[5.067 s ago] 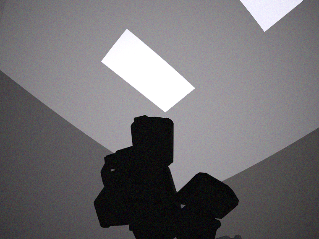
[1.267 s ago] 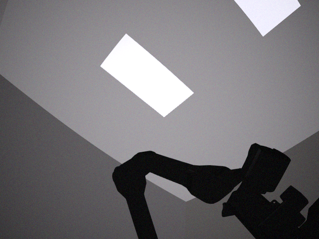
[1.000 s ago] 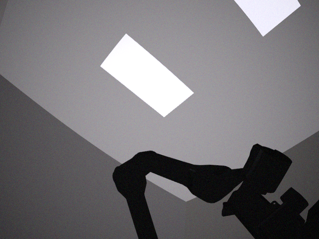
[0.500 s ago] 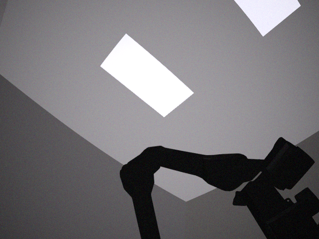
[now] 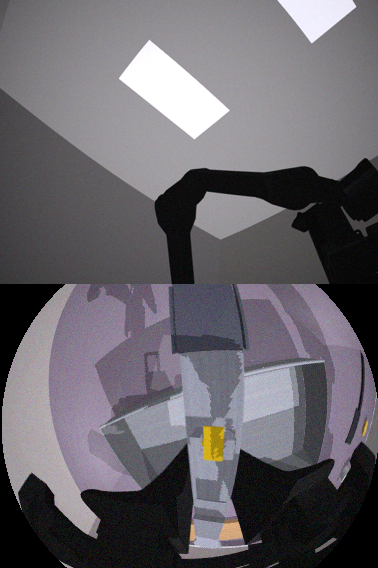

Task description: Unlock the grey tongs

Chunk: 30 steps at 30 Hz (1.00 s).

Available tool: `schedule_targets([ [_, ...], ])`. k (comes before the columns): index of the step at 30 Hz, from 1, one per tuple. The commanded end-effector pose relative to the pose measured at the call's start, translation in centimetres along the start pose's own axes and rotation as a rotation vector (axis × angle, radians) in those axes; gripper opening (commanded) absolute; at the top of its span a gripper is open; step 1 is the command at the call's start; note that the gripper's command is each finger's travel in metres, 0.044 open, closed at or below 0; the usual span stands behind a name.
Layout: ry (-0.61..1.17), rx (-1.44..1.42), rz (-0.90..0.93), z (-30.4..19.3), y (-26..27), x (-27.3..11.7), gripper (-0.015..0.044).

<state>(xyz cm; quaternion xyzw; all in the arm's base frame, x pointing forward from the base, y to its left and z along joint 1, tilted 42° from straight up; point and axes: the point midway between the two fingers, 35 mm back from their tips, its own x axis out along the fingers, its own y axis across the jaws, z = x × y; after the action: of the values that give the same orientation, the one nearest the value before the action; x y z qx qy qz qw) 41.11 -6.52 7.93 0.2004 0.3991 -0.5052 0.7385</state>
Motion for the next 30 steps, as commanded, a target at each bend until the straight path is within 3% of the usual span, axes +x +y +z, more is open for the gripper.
schedule_targets([
  [1,-0.016,0.002,-0.055,0.3,0.1,-0.4,-0.015],
  [18,-0.037,-0.005,-0.135,0.6,0.0,-0.7,-0.015],
  [30,0.01,-0.248,-0.118,-6.1,4.2,-1.6,-0.015],
])
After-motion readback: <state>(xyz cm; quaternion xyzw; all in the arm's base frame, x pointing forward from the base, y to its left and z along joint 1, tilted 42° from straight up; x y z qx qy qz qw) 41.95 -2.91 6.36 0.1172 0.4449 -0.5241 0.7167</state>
